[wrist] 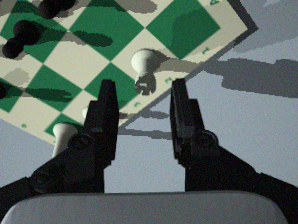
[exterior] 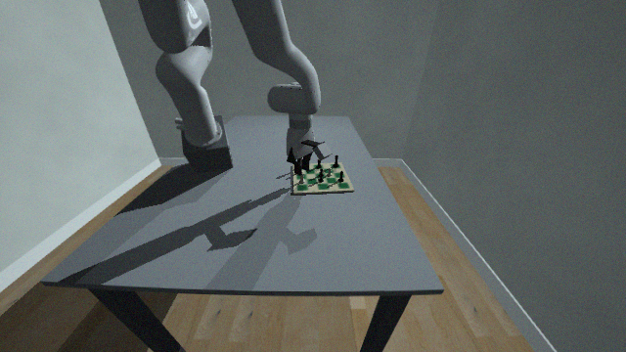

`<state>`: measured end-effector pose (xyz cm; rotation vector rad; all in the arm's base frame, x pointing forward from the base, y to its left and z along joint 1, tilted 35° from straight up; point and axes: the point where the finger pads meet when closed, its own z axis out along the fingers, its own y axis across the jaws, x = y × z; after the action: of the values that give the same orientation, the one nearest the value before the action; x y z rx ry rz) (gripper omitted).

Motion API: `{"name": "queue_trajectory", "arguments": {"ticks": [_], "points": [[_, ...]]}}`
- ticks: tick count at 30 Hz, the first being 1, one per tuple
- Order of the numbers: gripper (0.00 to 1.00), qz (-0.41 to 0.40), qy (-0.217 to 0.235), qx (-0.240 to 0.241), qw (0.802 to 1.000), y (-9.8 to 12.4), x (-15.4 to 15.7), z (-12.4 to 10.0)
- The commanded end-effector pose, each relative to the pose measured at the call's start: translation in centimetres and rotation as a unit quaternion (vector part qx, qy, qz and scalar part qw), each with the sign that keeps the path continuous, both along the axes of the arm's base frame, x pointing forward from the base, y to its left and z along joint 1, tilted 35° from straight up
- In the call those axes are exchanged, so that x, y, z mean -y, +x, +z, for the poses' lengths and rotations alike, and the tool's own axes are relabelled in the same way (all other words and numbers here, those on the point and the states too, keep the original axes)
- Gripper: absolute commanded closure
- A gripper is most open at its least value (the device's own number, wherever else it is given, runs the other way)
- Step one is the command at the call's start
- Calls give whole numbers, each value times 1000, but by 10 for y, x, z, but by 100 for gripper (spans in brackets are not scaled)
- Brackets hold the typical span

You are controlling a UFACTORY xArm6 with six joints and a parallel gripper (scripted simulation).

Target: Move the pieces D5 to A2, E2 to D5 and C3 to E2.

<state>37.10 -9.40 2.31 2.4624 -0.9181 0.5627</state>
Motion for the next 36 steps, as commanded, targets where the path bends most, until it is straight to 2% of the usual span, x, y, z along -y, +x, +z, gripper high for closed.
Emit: {"name": "queue_trajectory", "arguments": {"ticks": [1,8,14,15,36], "points": [[63,-1,0,-1,1000,-5,-14,23],[63,-1,0,-1,1000,-10,-27,42],[63,-1,0,-1,1000,-11,-30,46],[0,-1,0,-1,1000,-11,-30,46],[0,-1,0,-1,1000,-11,-30,46]]}}
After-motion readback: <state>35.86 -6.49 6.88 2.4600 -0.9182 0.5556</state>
